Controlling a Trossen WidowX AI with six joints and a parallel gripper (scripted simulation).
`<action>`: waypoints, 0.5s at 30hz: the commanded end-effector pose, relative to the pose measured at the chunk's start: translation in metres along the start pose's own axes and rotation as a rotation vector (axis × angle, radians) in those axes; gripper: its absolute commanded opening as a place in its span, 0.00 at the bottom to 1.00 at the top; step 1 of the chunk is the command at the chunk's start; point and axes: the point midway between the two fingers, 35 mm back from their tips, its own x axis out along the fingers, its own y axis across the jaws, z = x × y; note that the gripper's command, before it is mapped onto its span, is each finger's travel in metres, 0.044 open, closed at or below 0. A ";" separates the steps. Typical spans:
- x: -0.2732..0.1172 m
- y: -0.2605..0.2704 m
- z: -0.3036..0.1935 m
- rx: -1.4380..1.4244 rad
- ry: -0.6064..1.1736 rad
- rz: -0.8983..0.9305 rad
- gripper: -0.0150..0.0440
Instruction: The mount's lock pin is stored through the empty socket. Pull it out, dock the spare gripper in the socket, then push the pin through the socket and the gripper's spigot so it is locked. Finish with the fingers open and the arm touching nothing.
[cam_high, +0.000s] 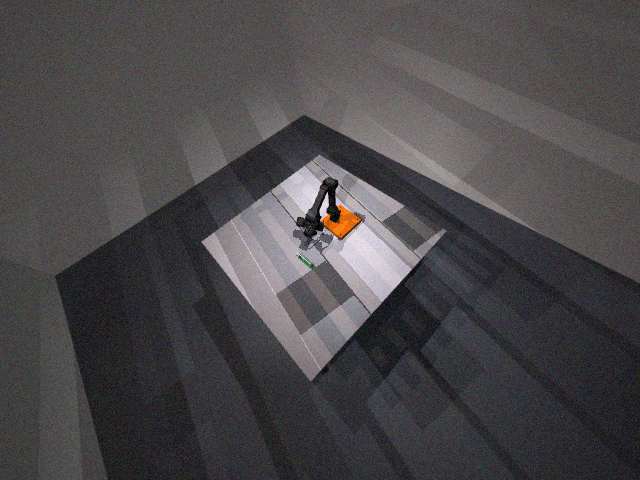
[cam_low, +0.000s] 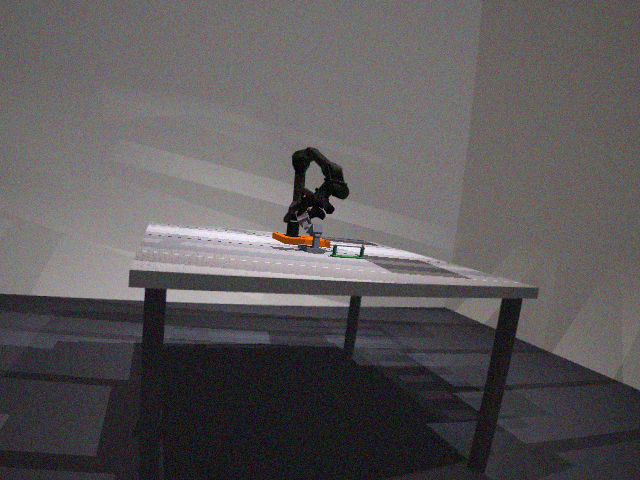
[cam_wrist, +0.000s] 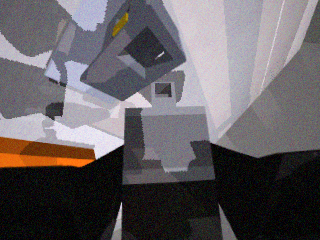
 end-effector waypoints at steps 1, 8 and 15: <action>-0.006 0.002 -0.003 -0.042 0.020 -0.052 0.25; -0.017 0.006 -0.005 -0.131 0.045 -0.134 0.25; -0.029 0.010 -0.006 -0.219 0.063 -0.224 0.25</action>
